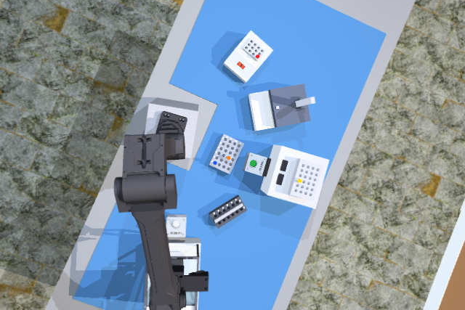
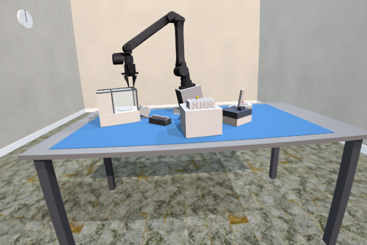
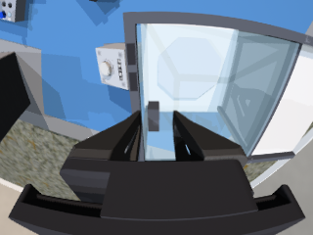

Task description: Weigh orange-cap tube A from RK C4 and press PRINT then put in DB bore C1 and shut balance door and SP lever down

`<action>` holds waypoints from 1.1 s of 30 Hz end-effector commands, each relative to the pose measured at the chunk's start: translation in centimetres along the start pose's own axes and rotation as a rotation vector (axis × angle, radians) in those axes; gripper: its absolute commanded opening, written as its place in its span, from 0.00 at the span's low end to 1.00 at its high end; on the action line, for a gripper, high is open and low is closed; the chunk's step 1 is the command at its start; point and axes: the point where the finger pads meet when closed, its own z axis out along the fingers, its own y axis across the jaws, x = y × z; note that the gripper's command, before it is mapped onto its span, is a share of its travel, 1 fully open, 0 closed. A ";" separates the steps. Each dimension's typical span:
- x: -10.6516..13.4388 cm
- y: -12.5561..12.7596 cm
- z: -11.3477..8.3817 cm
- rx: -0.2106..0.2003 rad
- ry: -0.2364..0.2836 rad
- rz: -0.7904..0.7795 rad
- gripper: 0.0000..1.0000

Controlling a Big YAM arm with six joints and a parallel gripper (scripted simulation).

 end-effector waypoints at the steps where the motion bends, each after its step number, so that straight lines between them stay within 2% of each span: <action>1: 0.0 -1.1 -0.9 0.030 -0.005 0.000 0.30; 10: 0.0 -1.1 -0.9 0.030 -0.005 0.000 0.30; 11: 0.0 -1.1 -0.9 0.030 -0.005 0.000 0.06; 33: 0.0 -1.1 -0.9 0.030 -0.005 0.000 0.06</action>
